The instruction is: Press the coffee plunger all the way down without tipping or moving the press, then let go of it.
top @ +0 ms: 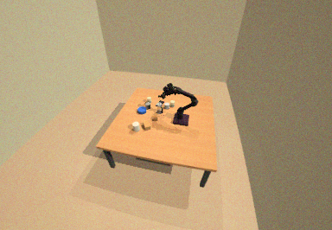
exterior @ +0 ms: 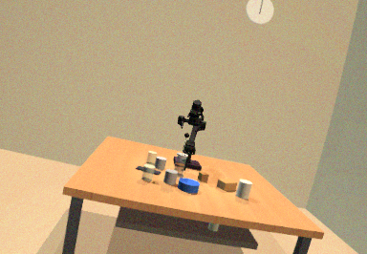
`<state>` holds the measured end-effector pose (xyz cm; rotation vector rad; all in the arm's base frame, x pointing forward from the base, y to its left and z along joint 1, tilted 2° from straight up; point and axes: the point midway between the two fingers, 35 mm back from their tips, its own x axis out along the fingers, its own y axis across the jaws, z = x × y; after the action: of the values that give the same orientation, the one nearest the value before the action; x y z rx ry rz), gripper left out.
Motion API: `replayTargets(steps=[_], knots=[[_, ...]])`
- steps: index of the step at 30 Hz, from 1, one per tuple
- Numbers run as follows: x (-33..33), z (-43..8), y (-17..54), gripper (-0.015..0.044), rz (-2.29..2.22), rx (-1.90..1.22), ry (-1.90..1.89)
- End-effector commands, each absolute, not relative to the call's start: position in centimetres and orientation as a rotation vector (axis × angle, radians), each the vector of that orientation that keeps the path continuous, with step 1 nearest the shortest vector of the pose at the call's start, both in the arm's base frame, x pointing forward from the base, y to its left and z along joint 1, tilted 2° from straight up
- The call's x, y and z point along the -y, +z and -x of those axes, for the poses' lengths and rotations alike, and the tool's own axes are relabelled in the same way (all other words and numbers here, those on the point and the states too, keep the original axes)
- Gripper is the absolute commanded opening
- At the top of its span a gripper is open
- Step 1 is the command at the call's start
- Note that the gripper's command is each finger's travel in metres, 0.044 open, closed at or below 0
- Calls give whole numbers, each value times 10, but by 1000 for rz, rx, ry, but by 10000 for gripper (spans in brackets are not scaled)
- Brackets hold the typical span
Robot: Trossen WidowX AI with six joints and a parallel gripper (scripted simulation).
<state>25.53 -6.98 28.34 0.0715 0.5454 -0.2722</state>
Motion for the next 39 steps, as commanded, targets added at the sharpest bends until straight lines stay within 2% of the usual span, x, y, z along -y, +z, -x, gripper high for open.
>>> replayTargets(steps=[1,30,39], knots=[[69,-254,272,440,-68,-541,-265],[78,-287,252,440,-68,-538,-267],[78,-287,252,204,-68,-538,-267]])
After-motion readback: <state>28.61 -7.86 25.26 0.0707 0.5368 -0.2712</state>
